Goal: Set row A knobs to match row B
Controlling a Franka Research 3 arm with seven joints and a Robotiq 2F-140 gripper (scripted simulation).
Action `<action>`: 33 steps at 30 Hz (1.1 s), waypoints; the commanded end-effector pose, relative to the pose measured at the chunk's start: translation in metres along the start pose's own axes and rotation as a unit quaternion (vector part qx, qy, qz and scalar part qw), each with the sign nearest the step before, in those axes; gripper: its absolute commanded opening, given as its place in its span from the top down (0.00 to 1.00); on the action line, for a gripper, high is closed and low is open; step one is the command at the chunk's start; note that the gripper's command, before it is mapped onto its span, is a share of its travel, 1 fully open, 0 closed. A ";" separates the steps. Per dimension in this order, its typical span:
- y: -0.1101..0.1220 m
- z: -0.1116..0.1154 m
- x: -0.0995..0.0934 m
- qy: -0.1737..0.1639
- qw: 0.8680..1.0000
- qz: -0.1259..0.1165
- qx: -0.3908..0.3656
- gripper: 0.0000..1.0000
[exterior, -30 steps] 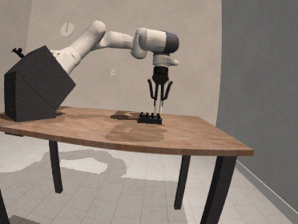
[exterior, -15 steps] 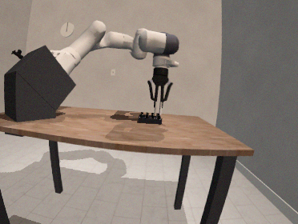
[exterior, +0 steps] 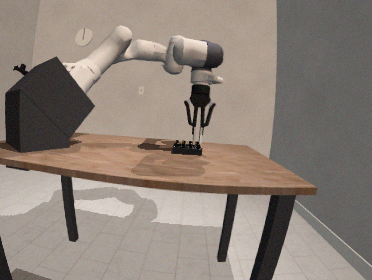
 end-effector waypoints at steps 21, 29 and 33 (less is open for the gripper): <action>0.000 0.000 0.002 0.001 1.000 0.000 -0.001 0.95; 0.000 0.000 0.002 0.001 1.000 0.000 -0.001 0.95; 0.000 0.000 0.002 0.001 1.000 0.000 -0.001 0.95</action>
Point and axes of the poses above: the point where the finger pads meet when closed, its own x axis out along the fingers, its own y axis across the jaws, z = x × y, the point moved 9 cm from there along -x, back along the fingers, and after that the axes turned 12 degrees about x, right-handed, at the moved point
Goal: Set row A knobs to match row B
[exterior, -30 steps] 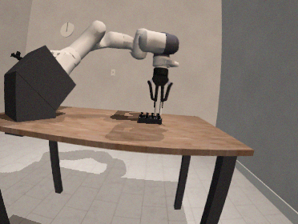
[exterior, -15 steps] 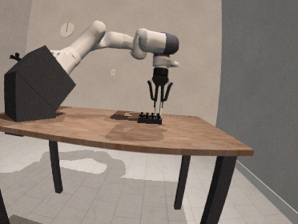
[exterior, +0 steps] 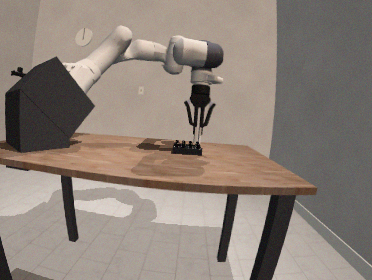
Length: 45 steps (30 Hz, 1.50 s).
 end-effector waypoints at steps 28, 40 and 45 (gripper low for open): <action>0.000 0.000 0.002 0.001 1.000 0.000 0.005 0.95; 0.000 0.000 0.002 0.001 0.999 0.000 0.036 0.95; 0.000 0.000 0.002 0.001 0.998 0.000 0.065 0.95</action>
Point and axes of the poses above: the point where the finger pads meet when closed, its own x axis out along the fingers, its own y axis across the jaws, z = x × y, the point moved 9 cm from there along -x, back along the fingers, and after that the axes turned 12 degrees about x, right-handed, at the moved point
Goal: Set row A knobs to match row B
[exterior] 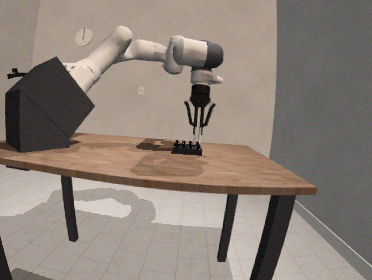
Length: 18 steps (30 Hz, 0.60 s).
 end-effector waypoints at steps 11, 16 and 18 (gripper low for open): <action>0.000 0.000 0.002 0.001 0.994 0.000 0.110 0.95; 0.000 0.000 0.002 0.001 0.988 0.000 0.157 0.95; 0.000 0.000 0.002 0.001 0.985 0.000 0.172 0.95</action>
Point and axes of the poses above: the point where the finger pads meet when closed, its own x axis out along the fingers, its own y axis across the jaws, z = x × y, the point moved 9 cm from there along -x, back along the fingers, and after that the axes turned 12 degrees about x, right-handed, at the moved point
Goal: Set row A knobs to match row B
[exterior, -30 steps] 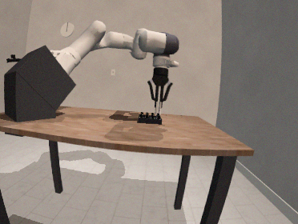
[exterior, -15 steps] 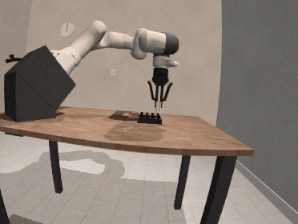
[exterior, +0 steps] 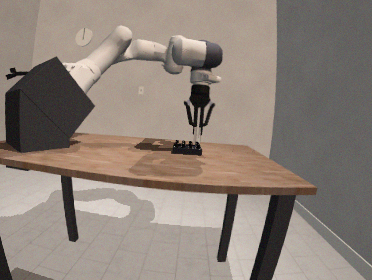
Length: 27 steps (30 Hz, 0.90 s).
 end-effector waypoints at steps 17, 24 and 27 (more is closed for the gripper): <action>-0.001 0.001 0.002 0.004 0.982 0.002 0.190 0.95; -0.001 0.001 0.002 0.004 0.972 0.001 0.237 0.95; -0.001 0.001 0.002 0.004 0.966 0.001 0.258 0.95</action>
Point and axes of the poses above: the point where the finger pads meet when closed, its own x axis out along the fingers, its own y axis across the jaws, z = x × y, the point moved 9 cm from there along -x, back along the fingers, and after that the axes turned 12 degrees about x, right-handed, at the moved point
